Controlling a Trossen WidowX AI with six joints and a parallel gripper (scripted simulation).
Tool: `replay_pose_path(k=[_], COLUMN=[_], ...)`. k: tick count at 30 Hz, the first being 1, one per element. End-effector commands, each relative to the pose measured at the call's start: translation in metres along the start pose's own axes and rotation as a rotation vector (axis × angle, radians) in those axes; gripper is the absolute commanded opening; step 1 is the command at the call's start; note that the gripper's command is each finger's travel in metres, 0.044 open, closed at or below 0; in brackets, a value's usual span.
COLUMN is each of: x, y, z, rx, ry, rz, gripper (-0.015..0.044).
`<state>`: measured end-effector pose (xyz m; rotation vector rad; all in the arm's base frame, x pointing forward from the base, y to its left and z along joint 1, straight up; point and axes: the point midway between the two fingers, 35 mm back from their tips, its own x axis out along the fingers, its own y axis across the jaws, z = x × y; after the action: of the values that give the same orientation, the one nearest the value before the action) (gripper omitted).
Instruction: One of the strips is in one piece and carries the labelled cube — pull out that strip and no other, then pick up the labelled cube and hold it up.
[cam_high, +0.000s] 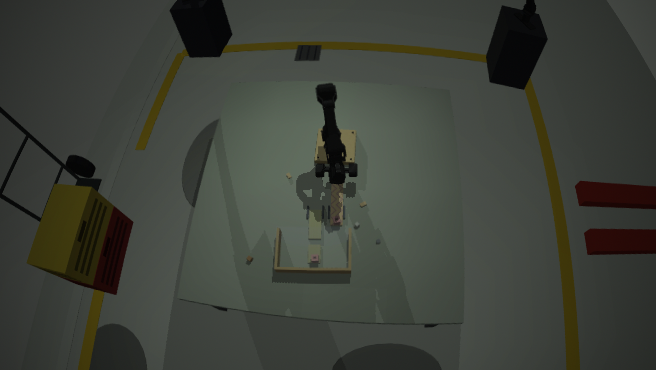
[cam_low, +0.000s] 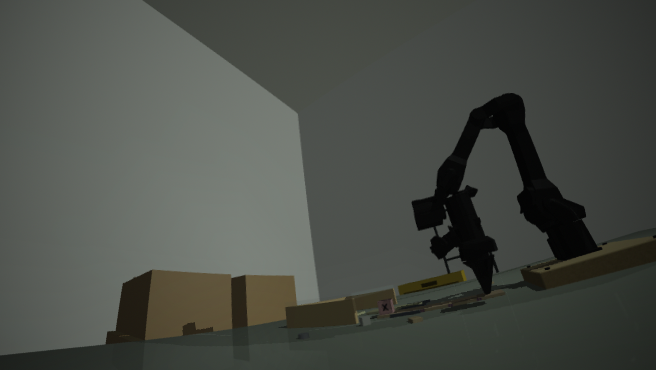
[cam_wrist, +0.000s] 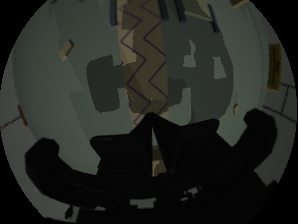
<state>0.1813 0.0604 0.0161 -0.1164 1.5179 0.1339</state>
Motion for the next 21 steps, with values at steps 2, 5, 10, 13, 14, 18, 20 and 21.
replay_pose_path(k=[2,5,10,13,14,18,20,21], x=[0.004,0.004,0.004,0.004,-0.002,-0.039,-0.042,-0.042], y=[-0.001,-0.001,-0.001,-0.001,0.0,0.0,0.0,0.0], z=[-0.009,-0.009,-0.009,-0.009,0.0,0.002,0.002,0.002], rx=[0.006,0.006,0.006,0.006,0.0,0.005,0.006,0.006], ry=[0.028,0.028,0.028,0.028,0.002,0.026,0.027,0.027], rz=[-0.002,-0.002,-0.002,-0.002,0.0,-0.001,-0.002,-0.002], gripper=[0.0,0.0,0.0,0.0,0.0,0.0,0.0,0.0])
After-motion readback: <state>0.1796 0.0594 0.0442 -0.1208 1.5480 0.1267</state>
